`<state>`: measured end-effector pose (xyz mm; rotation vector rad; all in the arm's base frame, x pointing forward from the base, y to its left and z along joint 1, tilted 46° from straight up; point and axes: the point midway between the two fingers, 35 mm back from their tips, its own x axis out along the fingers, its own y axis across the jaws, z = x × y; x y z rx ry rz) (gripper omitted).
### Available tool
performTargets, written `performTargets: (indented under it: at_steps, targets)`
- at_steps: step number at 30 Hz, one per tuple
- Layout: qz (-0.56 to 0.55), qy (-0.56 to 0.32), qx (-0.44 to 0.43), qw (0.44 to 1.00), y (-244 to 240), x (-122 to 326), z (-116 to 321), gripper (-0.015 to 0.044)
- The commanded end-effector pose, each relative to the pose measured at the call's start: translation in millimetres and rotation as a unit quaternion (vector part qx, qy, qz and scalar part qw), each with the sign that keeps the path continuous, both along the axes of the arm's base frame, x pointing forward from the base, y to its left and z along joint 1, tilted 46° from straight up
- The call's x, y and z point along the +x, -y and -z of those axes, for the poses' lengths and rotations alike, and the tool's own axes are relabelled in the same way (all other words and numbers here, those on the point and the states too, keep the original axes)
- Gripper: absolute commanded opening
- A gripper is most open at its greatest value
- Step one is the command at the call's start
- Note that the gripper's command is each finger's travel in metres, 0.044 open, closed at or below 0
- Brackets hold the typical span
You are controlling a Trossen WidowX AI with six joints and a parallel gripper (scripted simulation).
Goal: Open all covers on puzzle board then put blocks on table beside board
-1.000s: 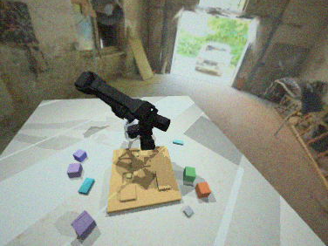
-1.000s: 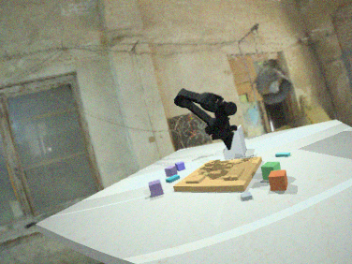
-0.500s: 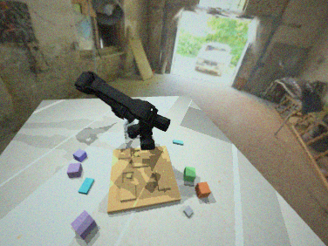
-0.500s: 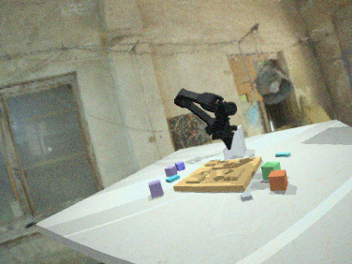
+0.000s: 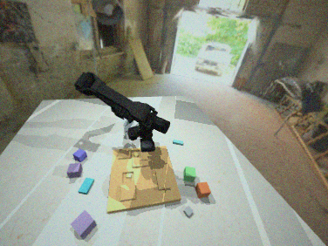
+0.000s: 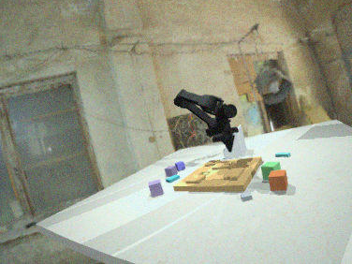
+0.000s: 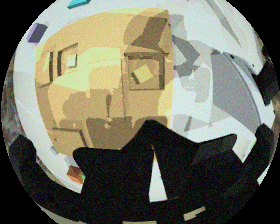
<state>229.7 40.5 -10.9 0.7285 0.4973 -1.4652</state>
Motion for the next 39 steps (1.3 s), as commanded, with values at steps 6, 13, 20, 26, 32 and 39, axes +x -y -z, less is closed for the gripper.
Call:
performTargets:
  at_steps: [6, 13, 20, 26, 32, 39]
  targets:
    - [-0.001, -0.004, -0.003, 1.000, 8.5, -0.1, 7.5, 0.0000]
    - [-0.001, -0.004, -0.004, 1.000, 13.5, 0.5, 12.5, 0.0000]
    - [-0.001, -0.003, -0.004, 1.000, 18.6, 0.8, 17.4, 0.0000]
    - [-0.001, -0.003, -0.004, 1.000, 23.0, 0.9, 21.5, 0.0000]
    - [-0.001, -0.003, -0.004, 1.000, 27.4, 0.9, 25.4, 0.0000]
    - [-0.001, -0.003, -0.005, 1.000, 32.6, 0.7, 29.9, 0.0000]
